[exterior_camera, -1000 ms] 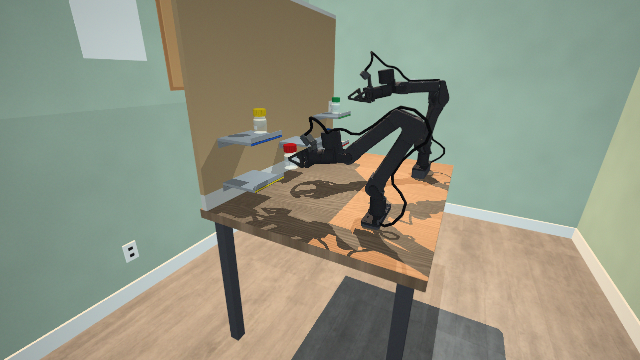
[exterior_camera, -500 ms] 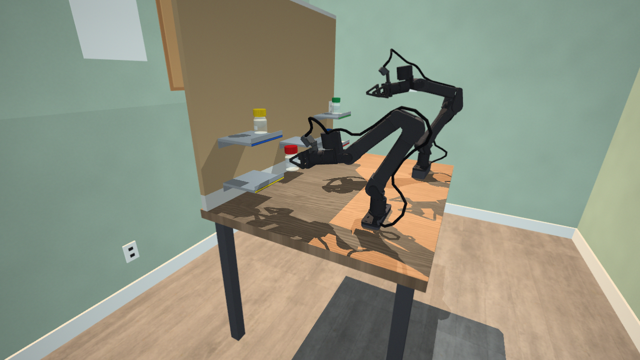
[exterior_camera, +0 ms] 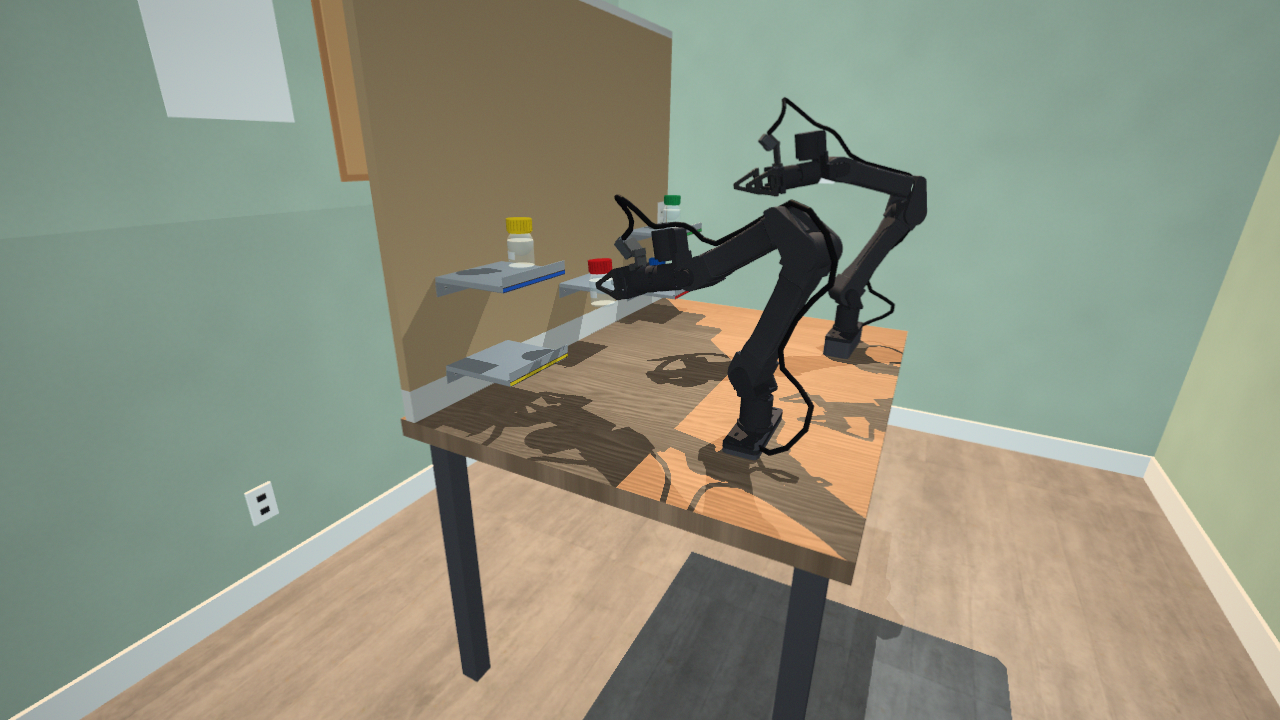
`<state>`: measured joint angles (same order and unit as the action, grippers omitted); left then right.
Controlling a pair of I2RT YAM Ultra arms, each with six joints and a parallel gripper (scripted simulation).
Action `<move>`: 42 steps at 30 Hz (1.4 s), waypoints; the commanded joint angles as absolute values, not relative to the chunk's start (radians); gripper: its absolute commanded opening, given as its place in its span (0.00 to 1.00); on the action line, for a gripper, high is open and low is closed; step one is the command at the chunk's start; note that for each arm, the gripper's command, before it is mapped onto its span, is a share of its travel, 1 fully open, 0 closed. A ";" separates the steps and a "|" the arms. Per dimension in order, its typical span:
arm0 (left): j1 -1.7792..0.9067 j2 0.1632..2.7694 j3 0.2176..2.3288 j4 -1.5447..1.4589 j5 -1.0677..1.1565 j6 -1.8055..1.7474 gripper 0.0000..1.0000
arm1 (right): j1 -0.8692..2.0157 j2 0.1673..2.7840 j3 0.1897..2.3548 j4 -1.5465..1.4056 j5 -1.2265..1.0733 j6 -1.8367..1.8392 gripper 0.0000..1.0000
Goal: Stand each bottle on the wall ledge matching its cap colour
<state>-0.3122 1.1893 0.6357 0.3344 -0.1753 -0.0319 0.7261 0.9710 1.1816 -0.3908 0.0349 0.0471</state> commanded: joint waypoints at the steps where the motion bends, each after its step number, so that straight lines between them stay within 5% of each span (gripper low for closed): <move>1: -0.438 1.270 0.780 0.317 -0.382 -0.086 0.49 | 0.717 0.949 1.185 -0.401 0.030 0.050 1.00; 9: -0.710 1.481 1.035 0.244 -0.697 -0.173 0.49 | 0.717 0.949 1.185 -0.401 0.030 0.050 1.00; 23: -0.908 1.652 1.227 0.189 -0.917 -0.223 0.49 | 0.717 0.949 1.185 -0.401 0.030 0.050 1.00; 30: -0.913 1.651 1.234 0.207 -0.891 -0.201 0.49 | 0.717 0.949 1.185 -0.401 0.030 0.050 1.00; 42: -0.817 1.528 1.053 0.358 -0.527 -0.065 0.49 | 0.717 0.949 1.185 -0.401 0.030 0.050 1.00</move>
<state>-0.8459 1.5867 1.0706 0.2665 -0.6292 -0.1062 0.7261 0.9710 1.1816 -0.3908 0.0349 0.0471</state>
